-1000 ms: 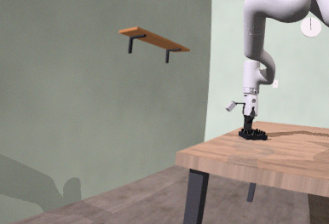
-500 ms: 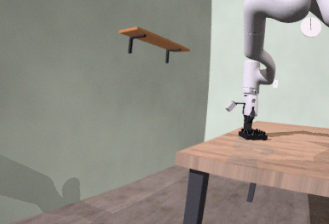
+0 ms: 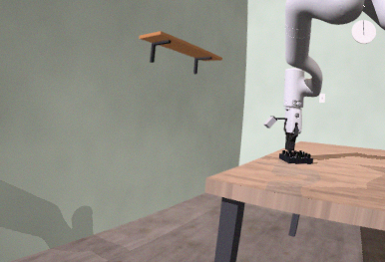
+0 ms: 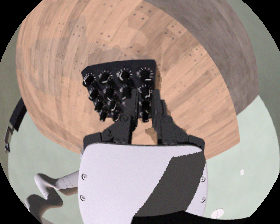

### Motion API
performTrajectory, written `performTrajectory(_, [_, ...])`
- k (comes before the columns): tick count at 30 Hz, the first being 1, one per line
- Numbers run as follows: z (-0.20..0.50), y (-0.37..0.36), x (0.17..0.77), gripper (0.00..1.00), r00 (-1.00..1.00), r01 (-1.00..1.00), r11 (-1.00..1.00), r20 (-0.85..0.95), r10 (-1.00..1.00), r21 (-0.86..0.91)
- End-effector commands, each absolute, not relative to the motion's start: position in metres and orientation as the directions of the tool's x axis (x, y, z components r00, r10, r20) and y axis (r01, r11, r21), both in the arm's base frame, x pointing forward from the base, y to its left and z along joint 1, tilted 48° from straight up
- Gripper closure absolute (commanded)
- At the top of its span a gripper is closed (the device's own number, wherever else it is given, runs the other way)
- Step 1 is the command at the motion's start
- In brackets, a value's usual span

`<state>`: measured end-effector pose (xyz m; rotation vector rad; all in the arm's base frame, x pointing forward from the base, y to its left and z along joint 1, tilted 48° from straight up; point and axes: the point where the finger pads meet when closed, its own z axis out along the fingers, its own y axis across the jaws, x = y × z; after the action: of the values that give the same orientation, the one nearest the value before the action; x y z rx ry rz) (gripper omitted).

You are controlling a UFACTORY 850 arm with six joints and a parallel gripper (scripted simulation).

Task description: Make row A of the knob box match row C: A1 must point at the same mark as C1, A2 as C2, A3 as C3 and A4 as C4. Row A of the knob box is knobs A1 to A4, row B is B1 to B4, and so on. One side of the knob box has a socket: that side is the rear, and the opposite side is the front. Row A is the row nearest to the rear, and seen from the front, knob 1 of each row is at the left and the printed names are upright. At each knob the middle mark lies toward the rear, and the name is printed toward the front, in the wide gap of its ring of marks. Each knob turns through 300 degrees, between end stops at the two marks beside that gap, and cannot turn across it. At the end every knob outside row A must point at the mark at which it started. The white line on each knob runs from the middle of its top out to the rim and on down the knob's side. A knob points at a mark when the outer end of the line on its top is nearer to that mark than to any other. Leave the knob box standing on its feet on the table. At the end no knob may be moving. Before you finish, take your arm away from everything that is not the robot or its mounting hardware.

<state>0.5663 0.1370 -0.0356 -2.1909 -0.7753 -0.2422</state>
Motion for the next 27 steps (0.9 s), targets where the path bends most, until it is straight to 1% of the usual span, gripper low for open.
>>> performTrajectory(1, [-0.029,0.130,0.568,0.81,0.795,0.602,-0.507,0.405,0.452,-0.617])
performTrajectory(10, [-0.017,0.117,0.569,0.81,0.795,0.602,-0.507,0.405,0.452,-0.617])
performTrajectory(27, [-0.017,0.117,0.569,0.81,0.794,0.604,-0.506,0.406,0.453,-0.616])
